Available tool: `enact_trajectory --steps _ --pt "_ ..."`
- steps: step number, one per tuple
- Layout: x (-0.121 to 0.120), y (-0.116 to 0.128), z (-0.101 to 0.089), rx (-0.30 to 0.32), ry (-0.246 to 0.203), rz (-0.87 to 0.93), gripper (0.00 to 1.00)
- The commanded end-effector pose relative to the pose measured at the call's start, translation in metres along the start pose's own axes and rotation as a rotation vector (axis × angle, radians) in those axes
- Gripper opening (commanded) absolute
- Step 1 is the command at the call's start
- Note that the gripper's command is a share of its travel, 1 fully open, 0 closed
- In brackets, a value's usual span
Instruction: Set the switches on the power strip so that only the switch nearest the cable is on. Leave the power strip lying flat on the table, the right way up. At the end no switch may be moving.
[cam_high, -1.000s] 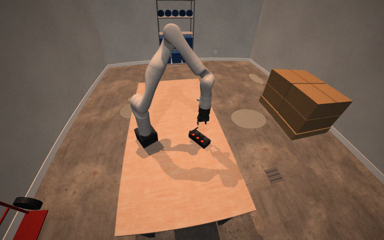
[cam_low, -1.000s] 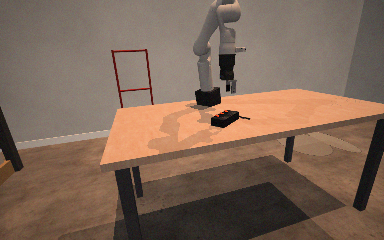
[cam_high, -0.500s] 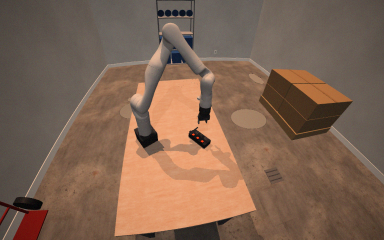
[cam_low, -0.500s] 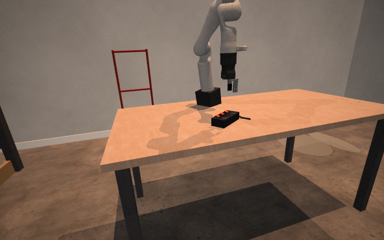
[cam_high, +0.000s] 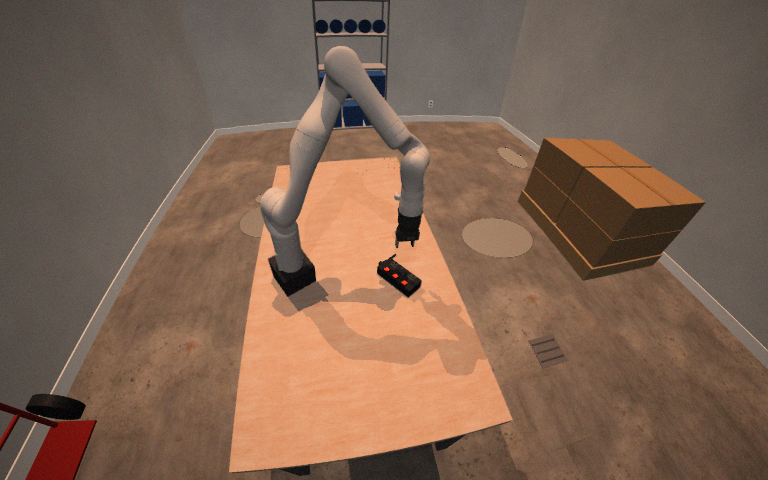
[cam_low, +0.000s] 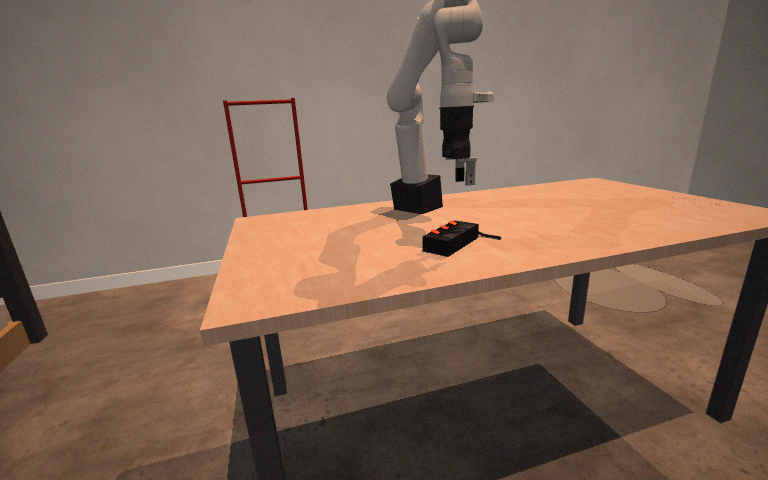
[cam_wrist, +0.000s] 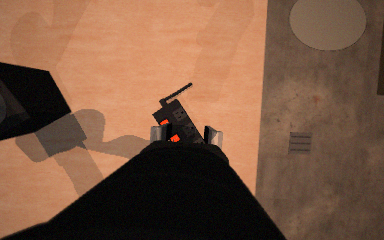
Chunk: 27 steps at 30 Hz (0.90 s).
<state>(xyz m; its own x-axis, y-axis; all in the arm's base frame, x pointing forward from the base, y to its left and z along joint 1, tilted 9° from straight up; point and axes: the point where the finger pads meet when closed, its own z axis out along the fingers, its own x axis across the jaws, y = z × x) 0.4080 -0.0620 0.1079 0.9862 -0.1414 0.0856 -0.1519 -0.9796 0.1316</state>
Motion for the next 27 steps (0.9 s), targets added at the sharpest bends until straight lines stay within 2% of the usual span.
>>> enact_trajectory --steps 1,11,20,22,27 --pt "-0.001 0.000 0.001 -0.001 -0.003 0.021 1.00" --pt "-0.005 -0.001 0.008 0.002 -0.022 0.172 1.00" --pt "-0.012 -0.001 0.020 0.000 -0.052 0.471 1.00" --pt "-0.012 -0.001 0.020 0.000 -0.052 0.471 1.00" --pt "-0.017 0.000 0.028 -0.005 -0.068 0.688 1.00"
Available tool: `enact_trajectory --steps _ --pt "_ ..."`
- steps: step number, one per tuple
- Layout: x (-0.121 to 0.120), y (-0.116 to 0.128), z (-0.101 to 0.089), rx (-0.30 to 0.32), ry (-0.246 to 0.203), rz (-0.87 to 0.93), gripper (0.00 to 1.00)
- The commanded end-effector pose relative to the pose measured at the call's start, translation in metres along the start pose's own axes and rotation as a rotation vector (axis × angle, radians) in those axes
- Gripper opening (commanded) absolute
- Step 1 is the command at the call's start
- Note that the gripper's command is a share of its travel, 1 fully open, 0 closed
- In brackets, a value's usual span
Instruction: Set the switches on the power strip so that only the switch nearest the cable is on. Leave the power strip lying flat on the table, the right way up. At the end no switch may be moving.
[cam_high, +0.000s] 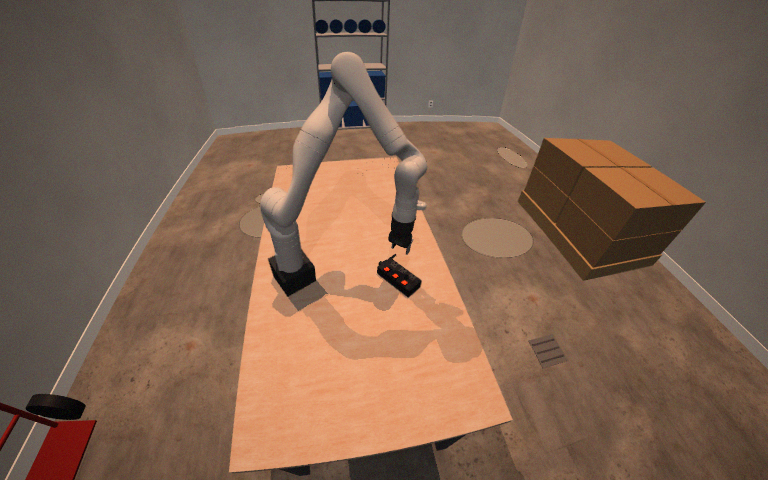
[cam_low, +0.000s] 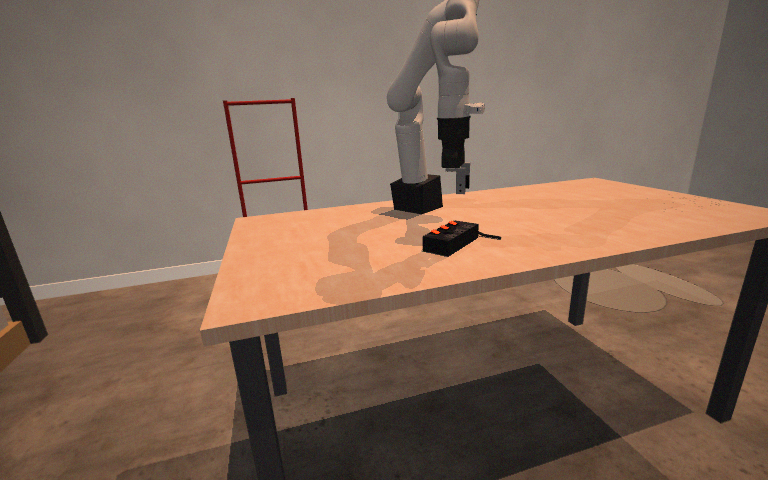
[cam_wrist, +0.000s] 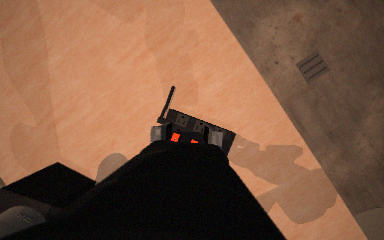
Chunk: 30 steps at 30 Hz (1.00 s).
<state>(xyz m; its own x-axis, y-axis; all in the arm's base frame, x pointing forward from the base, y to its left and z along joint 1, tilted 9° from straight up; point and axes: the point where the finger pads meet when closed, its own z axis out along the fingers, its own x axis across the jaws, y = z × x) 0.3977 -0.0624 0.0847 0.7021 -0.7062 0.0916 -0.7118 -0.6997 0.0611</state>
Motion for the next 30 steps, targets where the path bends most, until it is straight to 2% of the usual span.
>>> enact_trajectory --steps 1,10,12,14,27,30 --pt "-0.003 0.005 0.007 -0.018 -0.008 0.094 1.00" --pt "-0.004 0.015 0.022 -0.026 -0.018 0.547 1.00" --pt "-0.004 0.015 0.022 -0.026 -0.018 0.547 1.00" --pt "-0.003 0.017 0.025 -0.026 -0.017 0.651 1.00" --pt "0.001 0.035 0.039 -0.009 0.003 1.277 1.00" --pt "0.002 0.037 0.039 -0.007 0.005 1.319 1.00"
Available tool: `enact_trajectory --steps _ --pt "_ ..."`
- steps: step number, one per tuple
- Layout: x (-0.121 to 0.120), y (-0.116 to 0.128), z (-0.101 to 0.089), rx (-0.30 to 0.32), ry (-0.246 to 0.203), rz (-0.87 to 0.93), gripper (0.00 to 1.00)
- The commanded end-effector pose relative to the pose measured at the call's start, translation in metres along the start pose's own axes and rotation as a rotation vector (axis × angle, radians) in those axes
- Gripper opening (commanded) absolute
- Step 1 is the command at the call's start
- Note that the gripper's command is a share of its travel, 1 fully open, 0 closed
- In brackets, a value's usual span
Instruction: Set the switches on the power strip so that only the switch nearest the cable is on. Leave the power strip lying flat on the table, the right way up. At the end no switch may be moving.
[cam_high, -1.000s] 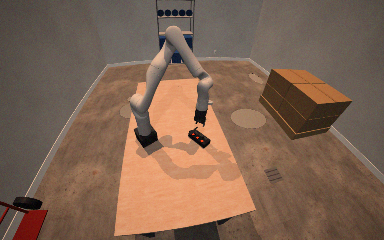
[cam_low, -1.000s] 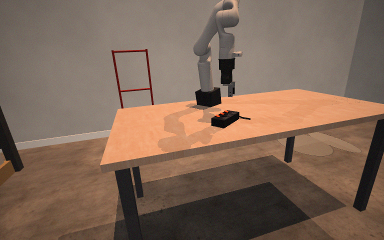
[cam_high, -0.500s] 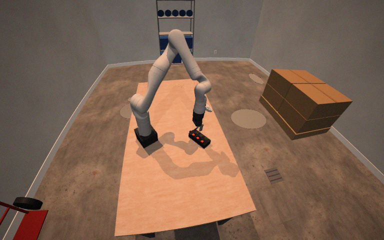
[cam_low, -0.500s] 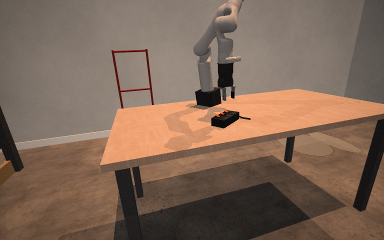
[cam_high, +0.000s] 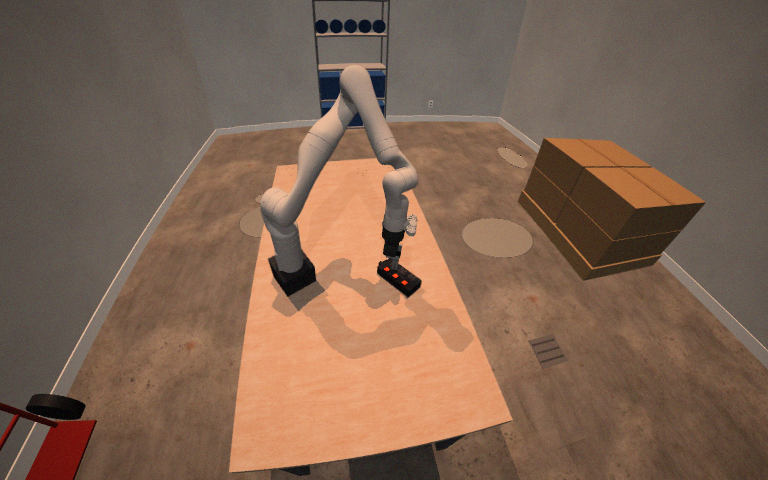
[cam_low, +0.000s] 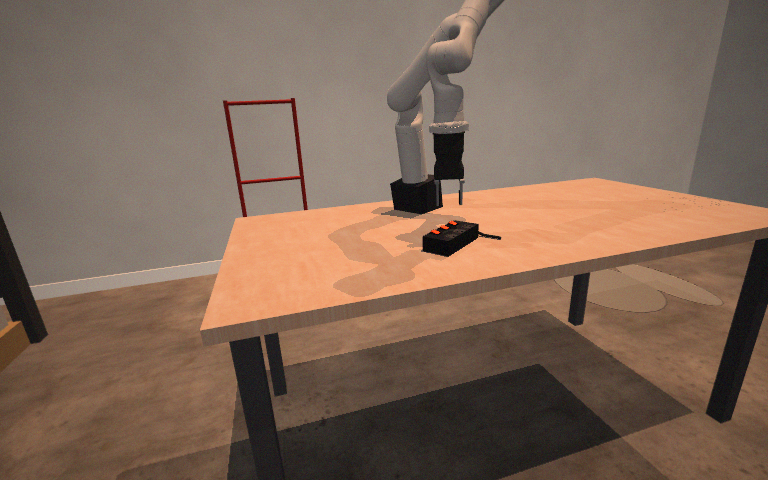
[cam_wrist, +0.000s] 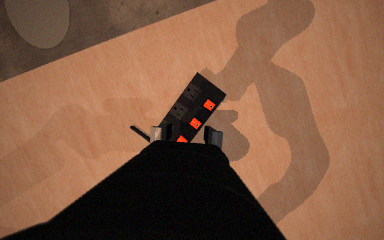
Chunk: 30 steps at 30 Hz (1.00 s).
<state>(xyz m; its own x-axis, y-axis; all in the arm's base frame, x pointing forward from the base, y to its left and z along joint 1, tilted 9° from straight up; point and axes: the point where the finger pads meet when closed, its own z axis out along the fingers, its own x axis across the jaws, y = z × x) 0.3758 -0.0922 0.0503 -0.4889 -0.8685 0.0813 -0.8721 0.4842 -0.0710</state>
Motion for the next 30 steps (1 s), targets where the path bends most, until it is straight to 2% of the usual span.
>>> enact_trajectory --steps 1,14,30 --pt "0.003 0.001 0.003 0.001 0.010 0.069 1.00" --pt "0.015 0.000 0.008 0.041 0.002 0.447 1.00" --pt "0.019 0.000 0.009 0.056 -0.003 0.561 1.00"
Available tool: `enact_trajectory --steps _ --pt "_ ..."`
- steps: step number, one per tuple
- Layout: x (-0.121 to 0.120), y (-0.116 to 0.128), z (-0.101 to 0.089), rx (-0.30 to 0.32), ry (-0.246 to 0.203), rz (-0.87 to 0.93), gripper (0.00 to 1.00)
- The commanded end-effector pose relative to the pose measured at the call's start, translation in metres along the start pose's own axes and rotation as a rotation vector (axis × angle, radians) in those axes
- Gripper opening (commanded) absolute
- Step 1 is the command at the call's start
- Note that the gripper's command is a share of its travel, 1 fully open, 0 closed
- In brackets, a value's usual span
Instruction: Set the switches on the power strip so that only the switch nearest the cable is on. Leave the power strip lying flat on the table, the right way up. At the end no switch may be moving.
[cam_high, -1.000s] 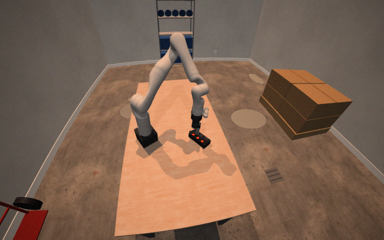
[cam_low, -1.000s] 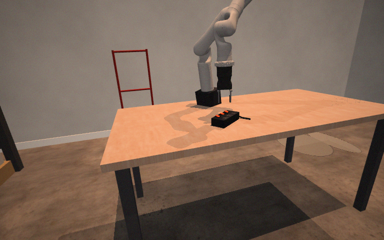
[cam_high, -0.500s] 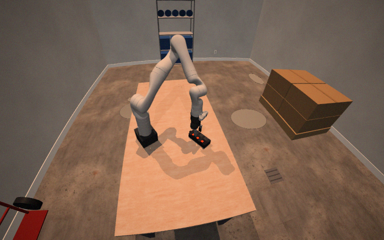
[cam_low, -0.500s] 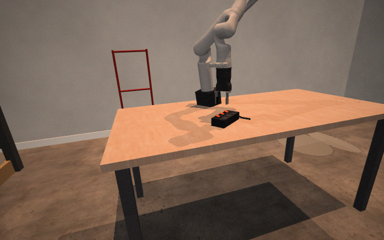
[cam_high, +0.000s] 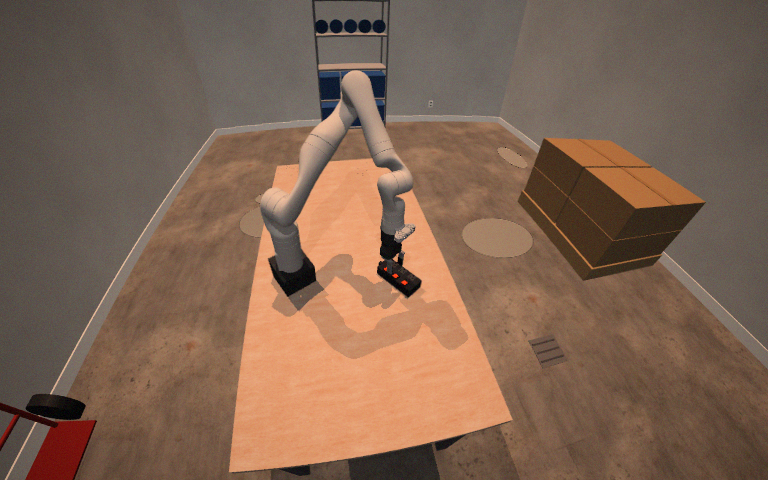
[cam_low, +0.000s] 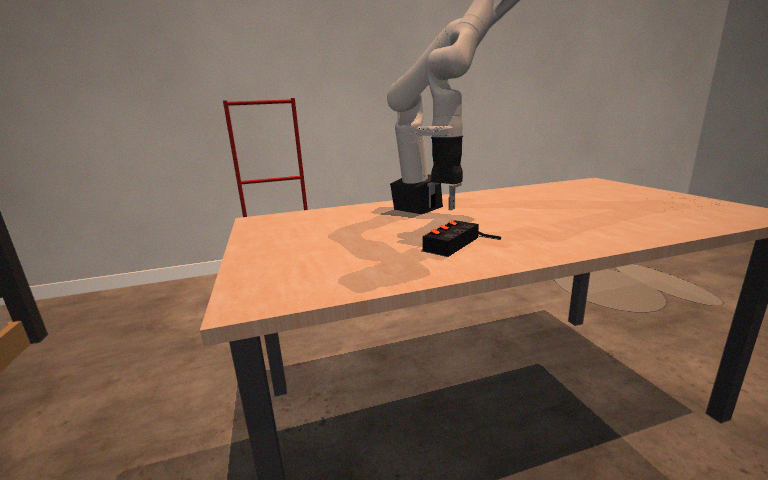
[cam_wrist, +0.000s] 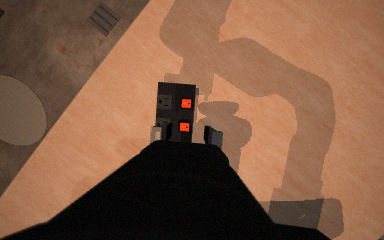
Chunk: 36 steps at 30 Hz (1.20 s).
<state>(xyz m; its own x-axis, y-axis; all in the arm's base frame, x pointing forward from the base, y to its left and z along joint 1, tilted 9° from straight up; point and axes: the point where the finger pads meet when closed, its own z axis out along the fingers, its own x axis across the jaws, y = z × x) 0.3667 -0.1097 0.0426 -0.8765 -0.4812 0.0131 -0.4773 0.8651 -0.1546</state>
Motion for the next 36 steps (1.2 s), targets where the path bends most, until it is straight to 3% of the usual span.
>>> enact_trajectory --steps 1,5,6,36 --pt "0.0000 -0.0001 -0.0002 0.001 0.000 0.002 1.00" --pt "0.0000 -0.0001 -0.0002 0.001 0.000 0.002 1.00" --pt "0.0000 -0.0001 -0.0002 0.001 0.000 0.002 0.00" --pt "0.0000 -0.0001 -0.0002 0.001 0.000 0.002 0.00"
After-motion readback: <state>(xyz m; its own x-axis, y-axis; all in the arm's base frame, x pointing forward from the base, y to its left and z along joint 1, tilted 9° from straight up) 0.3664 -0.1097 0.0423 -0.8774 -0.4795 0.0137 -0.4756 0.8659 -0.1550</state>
